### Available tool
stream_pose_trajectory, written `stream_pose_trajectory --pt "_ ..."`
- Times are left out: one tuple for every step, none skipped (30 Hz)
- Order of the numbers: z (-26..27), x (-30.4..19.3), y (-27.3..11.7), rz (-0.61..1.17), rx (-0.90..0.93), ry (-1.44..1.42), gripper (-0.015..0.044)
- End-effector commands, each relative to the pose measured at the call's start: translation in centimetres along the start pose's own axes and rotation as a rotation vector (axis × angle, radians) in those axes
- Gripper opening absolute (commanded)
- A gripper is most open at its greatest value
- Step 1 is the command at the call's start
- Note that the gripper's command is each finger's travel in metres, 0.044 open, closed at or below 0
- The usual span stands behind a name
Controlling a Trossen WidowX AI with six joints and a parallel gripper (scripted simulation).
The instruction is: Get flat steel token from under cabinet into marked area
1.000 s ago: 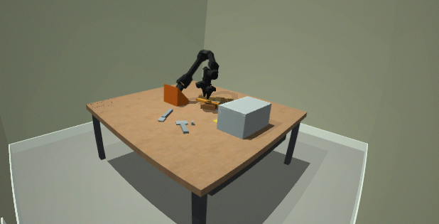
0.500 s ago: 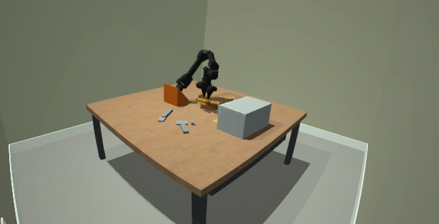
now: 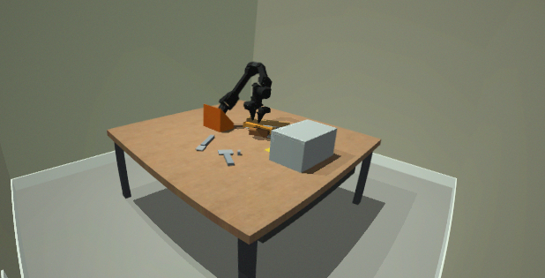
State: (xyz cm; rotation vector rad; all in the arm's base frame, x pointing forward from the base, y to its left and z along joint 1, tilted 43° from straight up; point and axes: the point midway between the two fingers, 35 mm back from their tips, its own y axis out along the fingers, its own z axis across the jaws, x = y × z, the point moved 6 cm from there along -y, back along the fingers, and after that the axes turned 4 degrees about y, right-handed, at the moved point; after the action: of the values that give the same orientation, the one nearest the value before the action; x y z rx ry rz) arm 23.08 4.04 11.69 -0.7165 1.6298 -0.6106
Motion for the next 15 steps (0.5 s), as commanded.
stream_pose_trajectory --pt "0.0 0.0 -0.02 -0.002 0.0 -0.032 0.027" --pt "0.0 0.0 -0.02 -0.002 0.0 -0.04 0.027" --pt "0.0 0.0 -0.02 -0.002 0.0 -0.047 0.027" --pt "0.0 0.0 -0.02 -0.002 0.0 -0.055 0.027" --pt "0.0 0.0 -0.02 -0.002 0.0 -0.063 0.027" --pt "0.0 0.0 -0.02 -0.002 0.0 -0.071 0.027" --pt "0.0 0.0 -0.02 -0.002 0.0 -0.079 0.027" --pt "0.0 -0.01 -0.02 -0.002 0.0 -0.087 0.027" --pt "0.0 -0.01 -0.02 -0.002 0.0 -0.094 0.027" --pt "0.0 -0.01 -0.02 -0.002 0.0 -0.102 0.027" --pt "0.0 -0.01 -0.02 -0.002 0.0 -0.11 0.027" --pt "0.0 -0.01 -0.02 -0.002 0.0 -0.118 0.027" --pt "0.0 -0.01 -0.02 -0.002 0.0 -0.126 0.027" --pt "0.0 -0.01 -0.02 -0.002 0.0 -0.134 0.027" --pt "0.0 -0.01 -0.02 -0.002 0.0 -0.141 0.027"
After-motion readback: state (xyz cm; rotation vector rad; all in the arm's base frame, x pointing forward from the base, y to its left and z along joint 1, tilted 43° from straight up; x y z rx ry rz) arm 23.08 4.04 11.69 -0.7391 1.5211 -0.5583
